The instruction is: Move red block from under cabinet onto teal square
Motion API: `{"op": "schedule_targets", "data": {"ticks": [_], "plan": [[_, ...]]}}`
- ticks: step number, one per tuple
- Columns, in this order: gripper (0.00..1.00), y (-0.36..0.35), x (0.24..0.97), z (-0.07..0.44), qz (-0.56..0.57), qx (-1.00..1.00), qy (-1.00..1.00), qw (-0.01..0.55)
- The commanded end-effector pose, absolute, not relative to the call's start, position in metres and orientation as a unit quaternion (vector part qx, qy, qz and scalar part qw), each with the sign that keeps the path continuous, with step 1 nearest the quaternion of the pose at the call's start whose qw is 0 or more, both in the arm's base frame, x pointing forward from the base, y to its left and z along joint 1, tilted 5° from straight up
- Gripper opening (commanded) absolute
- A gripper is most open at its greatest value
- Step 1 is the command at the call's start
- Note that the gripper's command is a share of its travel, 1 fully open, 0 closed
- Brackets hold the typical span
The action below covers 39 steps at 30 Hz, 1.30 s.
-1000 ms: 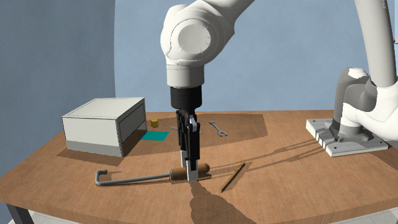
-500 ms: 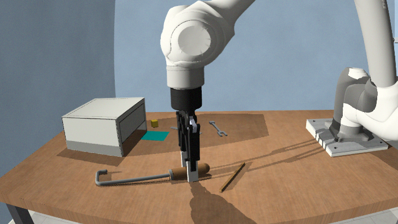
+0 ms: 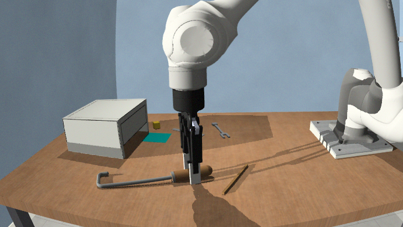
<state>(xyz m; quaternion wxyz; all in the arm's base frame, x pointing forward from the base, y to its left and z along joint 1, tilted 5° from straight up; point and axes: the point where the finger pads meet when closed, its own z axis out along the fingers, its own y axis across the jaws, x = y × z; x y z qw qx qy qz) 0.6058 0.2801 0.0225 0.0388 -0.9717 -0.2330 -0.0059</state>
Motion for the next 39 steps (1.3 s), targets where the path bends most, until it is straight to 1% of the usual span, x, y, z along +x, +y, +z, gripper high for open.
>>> {"op": "schedule_targets", "data": {"ticks": [1, 16, 17, 39], "plan": [[0.34, 0.2801, 0.6058, 0.0227, -0.006, -0.972, -0.233, 0.039], [0.34, 0.2801, 0.6058, 0.0227, -0.006, -0.972, -0.233, 0.039], [0.0, 0.2801, 0.6058, 0.0227, -0.006, -0.972, -0.233, 0.039], [0.0, 0.2801, 0.6058, 0.0227, -0.006, -0.972, -0.233, 0.039]]}}
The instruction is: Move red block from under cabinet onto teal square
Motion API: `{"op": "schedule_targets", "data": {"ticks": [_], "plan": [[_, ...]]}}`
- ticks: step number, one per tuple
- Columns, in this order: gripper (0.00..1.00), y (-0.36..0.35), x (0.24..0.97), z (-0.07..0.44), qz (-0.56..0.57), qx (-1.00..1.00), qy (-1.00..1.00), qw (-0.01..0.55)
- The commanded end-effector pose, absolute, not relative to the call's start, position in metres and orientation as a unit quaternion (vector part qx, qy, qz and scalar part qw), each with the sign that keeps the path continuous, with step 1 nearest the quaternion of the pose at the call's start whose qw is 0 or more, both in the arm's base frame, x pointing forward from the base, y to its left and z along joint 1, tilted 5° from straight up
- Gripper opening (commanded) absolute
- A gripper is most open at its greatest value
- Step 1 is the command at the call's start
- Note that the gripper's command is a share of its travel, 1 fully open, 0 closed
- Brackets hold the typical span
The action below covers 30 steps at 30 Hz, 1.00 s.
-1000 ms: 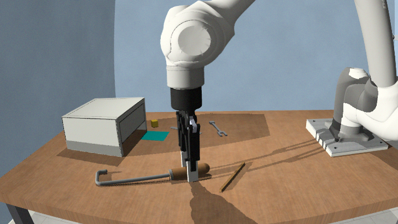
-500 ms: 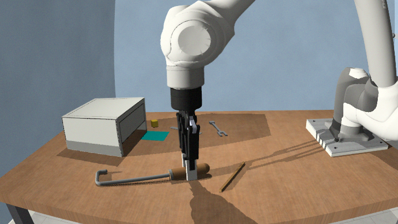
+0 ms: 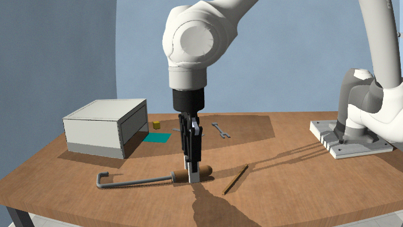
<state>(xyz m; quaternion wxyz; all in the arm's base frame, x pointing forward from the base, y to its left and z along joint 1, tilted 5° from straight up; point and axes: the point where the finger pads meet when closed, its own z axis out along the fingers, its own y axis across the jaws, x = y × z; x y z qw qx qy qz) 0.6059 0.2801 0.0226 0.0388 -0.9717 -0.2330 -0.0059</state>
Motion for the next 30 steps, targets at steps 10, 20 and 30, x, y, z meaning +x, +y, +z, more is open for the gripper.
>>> {"op": "schedule_targets", "data": {"ticks": [10, 20, 30], "plan": [[0.0, 0.2801, 0.6058, 0.0227, -0.006, -0.972, -0.233, 0.039], [0.0, 0.2799, 0.6059, 0.0254, -0.006, -0.972, -0.233, 0.039], [0.0, 0.2798, 0.6059, 0.0266, -0.006, -0.972, -0.233, 0.039]]}}
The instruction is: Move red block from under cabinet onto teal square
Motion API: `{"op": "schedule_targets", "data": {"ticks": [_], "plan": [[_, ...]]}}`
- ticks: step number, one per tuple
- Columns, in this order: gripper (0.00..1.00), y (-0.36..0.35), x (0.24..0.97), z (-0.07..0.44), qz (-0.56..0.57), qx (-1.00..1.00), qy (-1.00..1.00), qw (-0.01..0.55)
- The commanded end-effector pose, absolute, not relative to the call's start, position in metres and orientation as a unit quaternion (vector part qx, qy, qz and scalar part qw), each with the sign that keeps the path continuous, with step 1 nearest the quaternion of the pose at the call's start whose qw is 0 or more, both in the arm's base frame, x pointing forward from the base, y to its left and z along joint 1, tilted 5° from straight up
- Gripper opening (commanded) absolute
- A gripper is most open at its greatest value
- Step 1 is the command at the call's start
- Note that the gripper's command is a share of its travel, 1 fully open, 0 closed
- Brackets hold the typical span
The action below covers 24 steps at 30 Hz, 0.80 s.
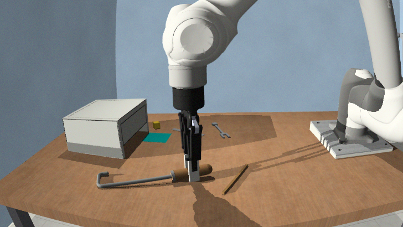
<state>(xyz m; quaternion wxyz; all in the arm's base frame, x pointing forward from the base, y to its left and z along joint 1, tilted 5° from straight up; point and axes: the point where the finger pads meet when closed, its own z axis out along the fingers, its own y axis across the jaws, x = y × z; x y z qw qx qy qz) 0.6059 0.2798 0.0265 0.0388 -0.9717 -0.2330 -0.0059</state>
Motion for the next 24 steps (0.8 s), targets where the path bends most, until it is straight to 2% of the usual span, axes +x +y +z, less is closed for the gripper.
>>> {"op": "schedule_targets", "data": {"ticks": [1, 24], "plan": [[0.0, 0.28, 0.606, 0.027, -0.006, -0.972, -0.233, 0.039], [0.0, 0.266, 0.602, 0.026, -0.005, -0.975, -0.216, 0.039]]}}
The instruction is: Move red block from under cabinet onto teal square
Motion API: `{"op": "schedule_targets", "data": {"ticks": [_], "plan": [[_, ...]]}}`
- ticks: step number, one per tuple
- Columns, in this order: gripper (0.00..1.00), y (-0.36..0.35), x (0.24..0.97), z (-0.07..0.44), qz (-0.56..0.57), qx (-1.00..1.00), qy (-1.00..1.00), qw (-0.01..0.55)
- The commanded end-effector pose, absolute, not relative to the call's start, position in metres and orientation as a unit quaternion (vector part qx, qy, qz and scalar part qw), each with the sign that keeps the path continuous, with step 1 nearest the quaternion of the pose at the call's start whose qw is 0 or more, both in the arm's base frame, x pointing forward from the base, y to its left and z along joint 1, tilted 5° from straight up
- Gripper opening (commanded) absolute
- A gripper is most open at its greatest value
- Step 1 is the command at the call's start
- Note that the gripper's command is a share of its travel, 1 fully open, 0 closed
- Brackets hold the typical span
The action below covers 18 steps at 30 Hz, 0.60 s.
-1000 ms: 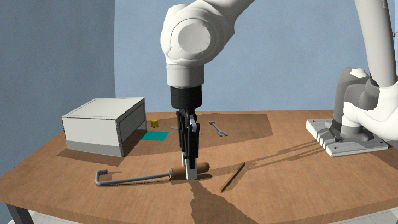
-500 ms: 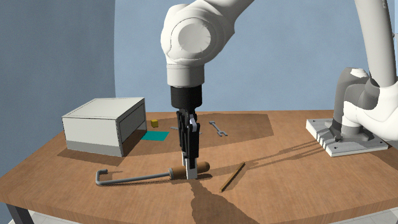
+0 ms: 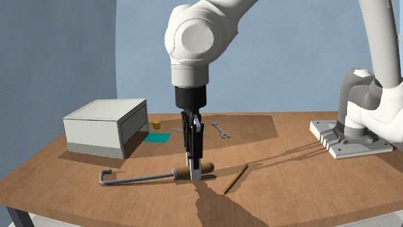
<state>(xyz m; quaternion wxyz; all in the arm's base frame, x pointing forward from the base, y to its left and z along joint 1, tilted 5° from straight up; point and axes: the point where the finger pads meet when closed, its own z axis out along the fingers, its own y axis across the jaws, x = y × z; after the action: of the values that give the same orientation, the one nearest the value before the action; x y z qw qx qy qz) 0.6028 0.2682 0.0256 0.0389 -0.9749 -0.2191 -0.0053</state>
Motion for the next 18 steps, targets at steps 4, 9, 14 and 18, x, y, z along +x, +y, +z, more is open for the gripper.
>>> {"op": "schedule_targets", "data": {"ticks": [4, 9, 14, 18], "plan": [[0.0, 0.263, 0.601, 0.025, -0.005, -0.976, -0.213, 0.039], [0.0, 0.253, 0.599, 0.025, -0.005, -0.979, -0.201, 0.039], [0.0, 0.242, 0.596, 0.024, -0.004, -0.981, -0.188, 0.039], [0.0, 0.232, 0.593, 0.023, -0.004, -0.984, -0.176, 0.039]]}}
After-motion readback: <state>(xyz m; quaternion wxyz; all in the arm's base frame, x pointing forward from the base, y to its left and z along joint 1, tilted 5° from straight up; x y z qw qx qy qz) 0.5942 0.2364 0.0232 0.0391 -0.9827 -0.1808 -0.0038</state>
